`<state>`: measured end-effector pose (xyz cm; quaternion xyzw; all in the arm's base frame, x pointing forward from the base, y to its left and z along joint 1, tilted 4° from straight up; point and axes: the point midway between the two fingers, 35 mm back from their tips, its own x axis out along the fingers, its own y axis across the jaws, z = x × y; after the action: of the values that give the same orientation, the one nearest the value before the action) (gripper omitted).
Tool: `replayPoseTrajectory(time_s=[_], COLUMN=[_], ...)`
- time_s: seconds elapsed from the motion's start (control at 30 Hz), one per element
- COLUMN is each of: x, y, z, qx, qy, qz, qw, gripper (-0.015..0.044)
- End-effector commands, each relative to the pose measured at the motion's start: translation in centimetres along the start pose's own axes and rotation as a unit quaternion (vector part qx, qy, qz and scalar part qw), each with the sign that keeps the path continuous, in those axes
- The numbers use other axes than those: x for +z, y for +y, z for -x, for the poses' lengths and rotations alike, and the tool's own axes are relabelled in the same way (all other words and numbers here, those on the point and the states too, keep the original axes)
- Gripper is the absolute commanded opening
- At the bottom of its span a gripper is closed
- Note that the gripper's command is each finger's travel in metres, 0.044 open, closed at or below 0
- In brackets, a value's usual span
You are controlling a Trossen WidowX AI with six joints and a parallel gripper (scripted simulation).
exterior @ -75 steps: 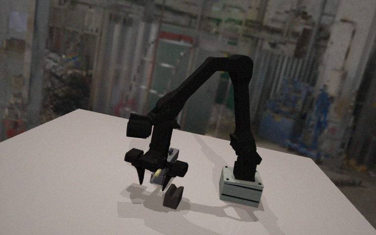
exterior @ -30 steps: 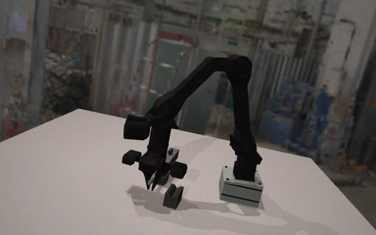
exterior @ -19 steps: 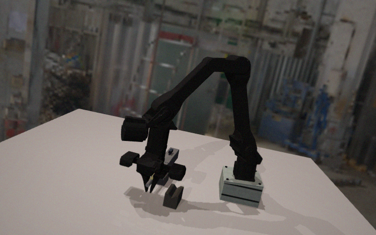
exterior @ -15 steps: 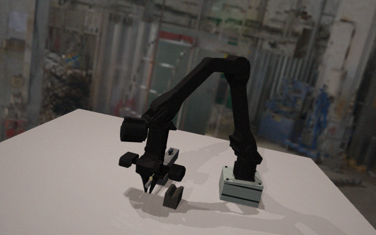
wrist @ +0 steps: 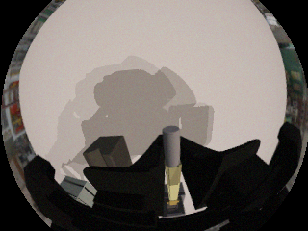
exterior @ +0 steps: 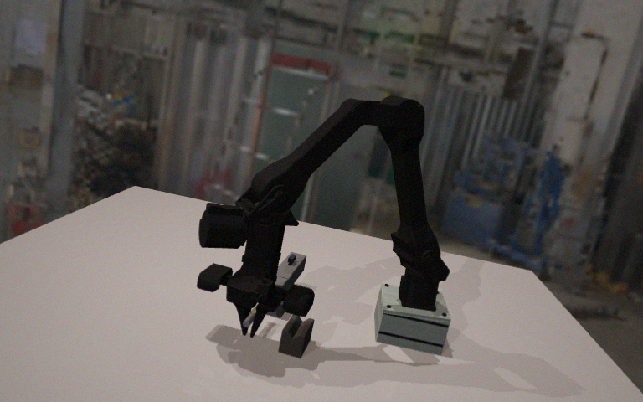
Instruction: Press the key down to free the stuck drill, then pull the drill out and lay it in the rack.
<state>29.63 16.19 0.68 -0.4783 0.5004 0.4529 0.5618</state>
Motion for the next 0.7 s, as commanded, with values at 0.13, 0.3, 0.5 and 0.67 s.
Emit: replayPoseTrajectory(time_s=[0.13,0.3,0.5,0.67], x=[0.36,0.39,0.44,0.47], y=[0.02,0.1,0.2,0.28], z=[0.41,0.65,0.93,1.17], qx=[-0.004,-0.004,-0.004,-0.004], qy=[0.001,0.001,0.001,0.001], qz=[-0.002,-0.002,-0.002,-0.002], qw=[1.0,1.0,1.0,1.0], gripper=[0.0,0.0,0.0,0.0])
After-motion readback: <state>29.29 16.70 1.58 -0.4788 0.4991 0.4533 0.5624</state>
